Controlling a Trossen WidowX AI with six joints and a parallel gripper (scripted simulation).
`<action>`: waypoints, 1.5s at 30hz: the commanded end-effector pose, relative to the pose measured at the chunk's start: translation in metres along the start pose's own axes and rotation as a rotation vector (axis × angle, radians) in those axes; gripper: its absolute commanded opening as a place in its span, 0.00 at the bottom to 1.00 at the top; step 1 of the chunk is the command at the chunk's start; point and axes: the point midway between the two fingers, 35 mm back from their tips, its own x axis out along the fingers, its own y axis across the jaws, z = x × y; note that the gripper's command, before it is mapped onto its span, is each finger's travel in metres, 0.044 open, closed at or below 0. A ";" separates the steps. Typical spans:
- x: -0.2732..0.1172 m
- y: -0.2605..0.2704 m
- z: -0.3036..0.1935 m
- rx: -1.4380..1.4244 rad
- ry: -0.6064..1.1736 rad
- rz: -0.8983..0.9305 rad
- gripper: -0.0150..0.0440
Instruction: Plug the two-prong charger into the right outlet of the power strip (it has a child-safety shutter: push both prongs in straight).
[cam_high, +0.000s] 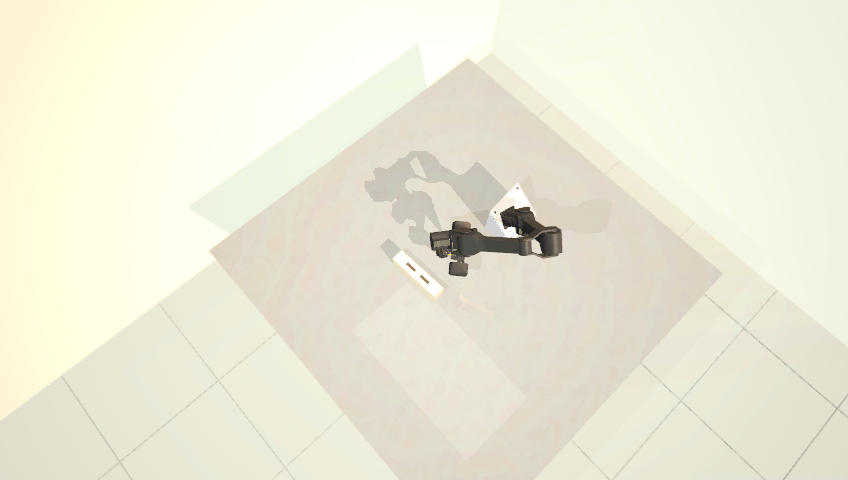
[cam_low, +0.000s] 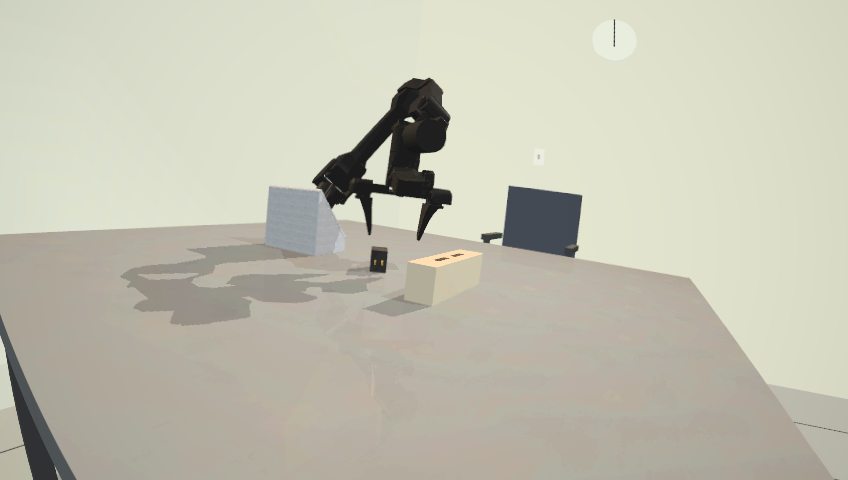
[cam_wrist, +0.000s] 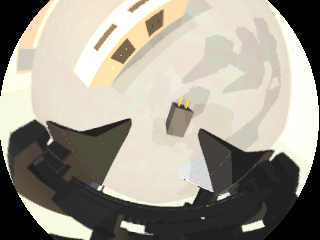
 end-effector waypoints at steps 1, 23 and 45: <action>-0.003 -0.011 -0.001 0.044 0.034 0.010 1.00; 0.011 -0.025 -0.004 0.110 0.085 0.032 1.00; 0.047 -0.024 -0.004 0.110 0.085 0.033 1.00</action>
